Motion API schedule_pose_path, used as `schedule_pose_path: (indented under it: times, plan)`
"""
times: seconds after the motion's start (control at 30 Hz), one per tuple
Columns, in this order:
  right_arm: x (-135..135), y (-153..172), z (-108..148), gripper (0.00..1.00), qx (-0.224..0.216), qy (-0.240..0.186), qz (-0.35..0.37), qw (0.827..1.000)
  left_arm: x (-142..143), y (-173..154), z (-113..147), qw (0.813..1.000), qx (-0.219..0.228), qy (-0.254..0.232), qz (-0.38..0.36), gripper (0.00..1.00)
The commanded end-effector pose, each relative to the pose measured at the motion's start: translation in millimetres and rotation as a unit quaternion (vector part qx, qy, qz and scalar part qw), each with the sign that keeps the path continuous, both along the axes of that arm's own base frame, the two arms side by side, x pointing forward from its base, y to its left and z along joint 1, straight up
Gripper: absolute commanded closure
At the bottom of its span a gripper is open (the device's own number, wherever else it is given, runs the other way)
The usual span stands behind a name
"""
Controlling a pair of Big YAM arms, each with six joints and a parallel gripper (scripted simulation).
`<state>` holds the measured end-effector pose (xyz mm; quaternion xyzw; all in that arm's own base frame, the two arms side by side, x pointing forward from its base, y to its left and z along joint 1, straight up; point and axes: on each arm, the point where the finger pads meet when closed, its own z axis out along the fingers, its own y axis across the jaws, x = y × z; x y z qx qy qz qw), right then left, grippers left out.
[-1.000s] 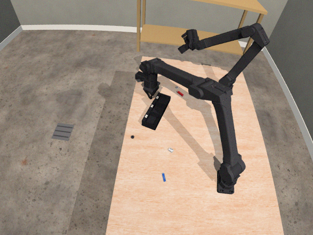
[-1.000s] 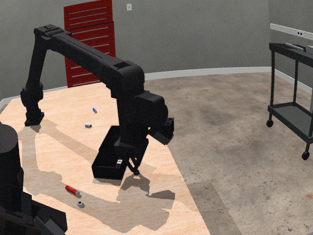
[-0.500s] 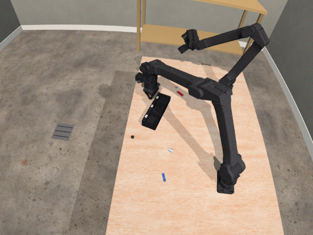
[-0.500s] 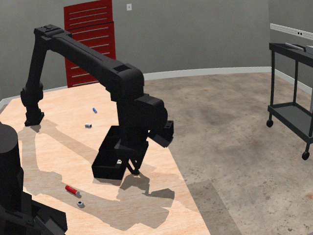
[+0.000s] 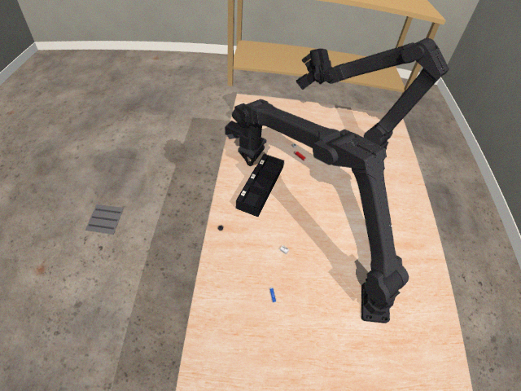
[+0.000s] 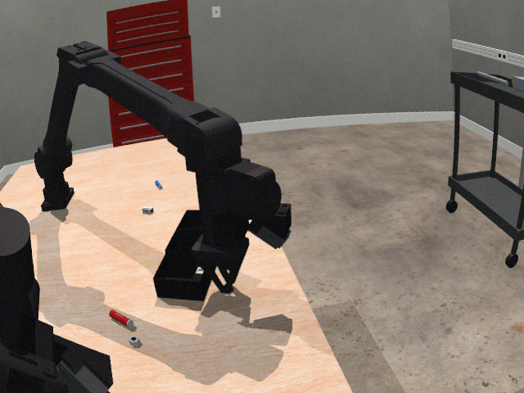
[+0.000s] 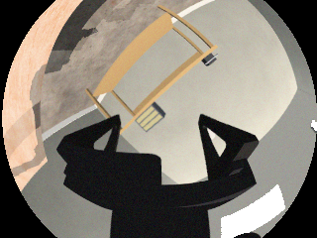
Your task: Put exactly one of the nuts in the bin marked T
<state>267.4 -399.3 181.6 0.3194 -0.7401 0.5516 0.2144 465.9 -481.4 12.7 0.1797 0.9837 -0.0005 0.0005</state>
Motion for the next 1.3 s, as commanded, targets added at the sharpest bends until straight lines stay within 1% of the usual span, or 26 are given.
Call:
schedule_pose_path:
  times: [0.0, 0.1, 0.13, 0.2, 0.27, 0.33, 0.4, 0.43, 0.8, 1.27]
  plan:
    - [-5, -5, 4, 0.00, -0.003, -0.004, -0.007, 1.000, 6, 0, -4, 1.000, -0.003, -0.004, 0.001, 0.70]
    - [-5, -5, 4, 0.00, -0.003, -0.004, -0.007, 1.000, 7, -1, -5, 1.000, -0.004, -0.004, 0.001, 0.70]
    - [-5, -5, 4, 0.00, -0.003, -0.004, -0.007, 1.000, 10, -4, 8, 1.000, -0.012, -0.012, 0.001, 0.70]
    - [-5, -5, 4, 0.00, -0.003, -0.004, -0.007, 1.000, 14, -9, 15, 1.000, -0.017, -0.017, 0.001, 0.70]
    - [-5, -5, 4, 0.00, -0.003, -0.004, -0.007, 1.000, 18, -13, 16, 1.000, -0.020, -0.020, 0.001, 0.70]
    - [-5, -5, 4, 0.00, -0.003, -0.004, -0.007, 1.000, 18, -13, 11, 1.000, -0.016, -0.016, 0.001, 0.70]
    - [-5, -5, 4, 0.00, -0.003, -0.004, -0.007, 1.000, 17, -12, 12, 1.000, -0.014, -0.015, 0.001, 0.70]
    - [-5, -5, 4, 0.00, -0.003, -0.004, -0.007, 1.000, 17, -12, 18, 1.000, -0.017, -0.017, 0.001, 0.89]
    - [-5, -5, 4, 0.00, -0.003, -0.004, -0.007, 1.000, 17, -11, 9, 1.000, -0.010, -0.011, 0.001, 0.89]
    - [-5, -5, 4, 0.00, -0.003, -0.004, -0.007, 1.000, 18, -12, 10, 1.000, -0.010, -0.011, 0.001, 0.89]
